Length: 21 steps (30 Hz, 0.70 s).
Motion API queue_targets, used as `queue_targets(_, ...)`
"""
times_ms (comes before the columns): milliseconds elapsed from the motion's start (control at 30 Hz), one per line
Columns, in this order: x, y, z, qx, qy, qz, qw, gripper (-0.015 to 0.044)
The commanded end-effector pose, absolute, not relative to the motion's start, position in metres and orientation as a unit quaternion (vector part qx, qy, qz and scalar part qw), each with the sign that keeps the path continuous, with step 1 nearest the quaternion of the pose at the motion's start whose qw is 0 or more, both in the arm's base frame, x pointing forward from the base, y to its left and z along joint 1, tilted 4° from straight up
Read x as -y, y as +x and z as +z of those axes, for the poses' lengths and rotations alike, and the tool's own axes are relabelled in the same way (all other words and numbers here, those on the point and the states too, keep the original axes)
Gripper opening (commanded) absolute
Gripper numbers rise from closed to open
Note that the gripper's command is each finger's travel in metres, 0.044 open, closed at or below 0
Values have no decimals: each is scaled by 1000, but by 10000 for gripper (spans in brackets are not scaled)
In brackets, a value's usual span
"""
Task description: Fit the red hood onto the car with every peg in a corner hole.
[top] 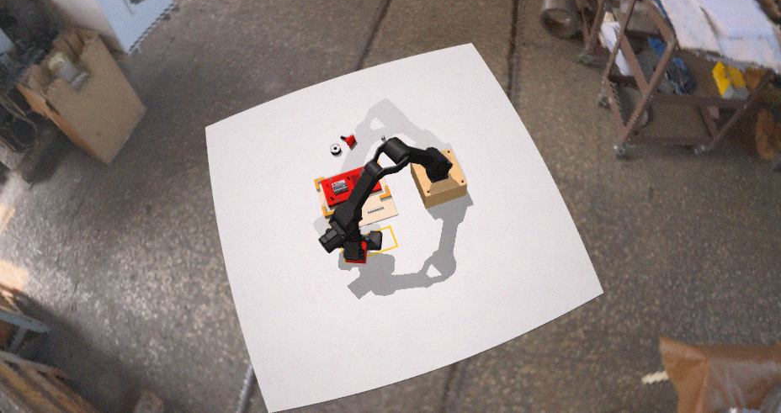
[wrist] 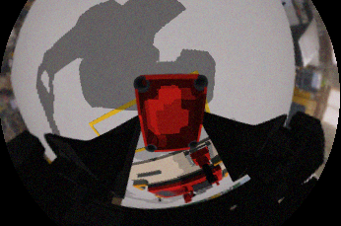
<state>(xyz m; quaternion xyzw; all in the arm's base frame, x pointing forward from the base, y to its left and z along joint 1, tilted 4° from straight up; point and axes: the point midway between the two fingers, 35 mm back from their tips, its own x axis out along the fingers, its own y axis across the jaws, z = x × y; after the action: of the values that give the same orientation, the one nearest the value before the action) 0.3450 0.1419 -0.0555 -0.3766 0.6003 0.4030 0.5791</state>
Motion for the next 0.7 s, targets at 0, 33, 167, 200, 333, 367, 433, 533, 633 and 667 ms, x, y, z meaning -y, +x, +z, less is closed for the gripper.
queue_targets(0, -142, 345, -55, -600, -377, 403, 580, 308)
queue_targets(33, -142, 345, -55, -600, -377, 403, 580, 301)
queue_targets(167, -142, 345, -54, -600, -377, 403, 579, 216)
queue_targets(200, -142, 345, -53, -600, -377, 403, 579, 190)
queue_targets(333, -142, 346, -46, -600, -377, 403, 579, 85)
queue_targets(367, -142, 346, -44, -600, -377, 403, 579, 58)
queue_targets(433, -142, 346, -39, -600, -377, 403, 579, 6)
queue_targets(533, -142, 346, -31, -600, -377, 403, 579, 0)
queue_targets(633, -142, 347, -21, -600, -377, 403, 579, 0)
queue_targets(667, -142, 347, -17, -600, -377, 403, 579, 0)
